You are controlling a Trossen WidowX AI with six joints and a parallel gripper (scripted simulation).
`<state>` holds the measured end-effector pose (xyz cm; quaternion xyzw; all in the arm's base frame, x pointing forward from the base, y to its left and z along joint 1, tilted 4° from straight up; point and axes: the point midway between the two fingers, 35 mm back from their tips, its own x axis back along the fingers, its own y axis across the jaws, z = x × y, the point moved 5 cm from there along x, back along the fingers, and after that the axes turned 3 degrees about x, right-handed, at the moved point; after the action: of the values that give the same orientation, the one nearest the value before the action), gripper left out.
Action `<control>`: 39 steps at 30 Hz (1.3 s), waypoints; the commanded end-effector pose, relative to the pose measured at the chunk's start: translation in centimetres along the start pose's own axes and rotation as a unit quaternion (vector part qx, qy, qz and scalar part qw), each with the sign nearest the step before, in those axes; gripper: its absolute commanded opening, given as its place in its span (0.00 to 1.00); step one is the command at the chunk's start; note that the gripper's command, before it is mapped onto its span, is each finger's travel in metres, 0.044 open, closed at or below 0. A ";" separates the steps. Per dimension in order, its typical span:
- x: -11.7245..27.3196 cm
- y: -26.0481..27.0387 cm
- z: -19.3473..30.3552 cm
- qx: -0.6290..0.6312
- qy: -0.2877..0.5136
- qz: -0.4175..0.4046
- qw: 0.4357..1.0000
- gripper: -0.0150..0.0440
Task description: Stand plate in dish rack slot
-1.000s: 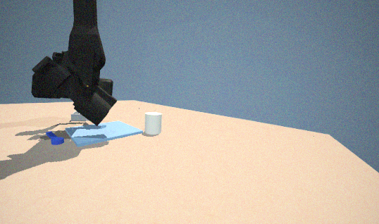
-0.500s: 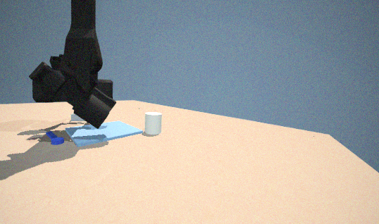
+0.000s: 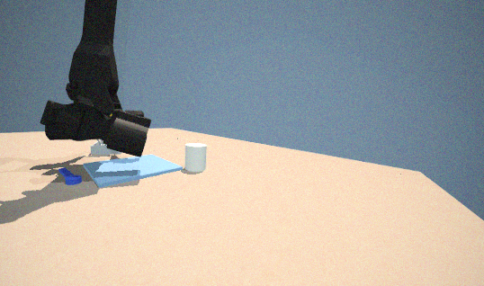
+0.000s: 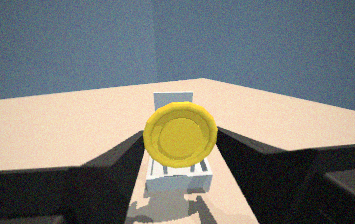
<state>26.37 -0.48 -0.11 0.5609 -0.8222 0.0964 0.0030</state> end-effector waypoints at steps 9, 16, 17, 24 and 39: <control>-0.9 0.1 0.5 -0.003 0.000 -0.001 1.000 0.25; -1.3 0.1 0.5 -0.005 0.002 -0.001 1.000 0.25; -1.4 0.1 0.5 -0.005 0.002 -0.001 1.000 0.25; -2.0 0.0 0.6 -0.004 0.003 -0.001 1.000 0.25; -3.1 0.0 0.1 0.001 0.002 0.000 1.000 0.25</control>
<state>27.58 2.17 -0.57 0.5609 -0.8217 0.1011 0.0018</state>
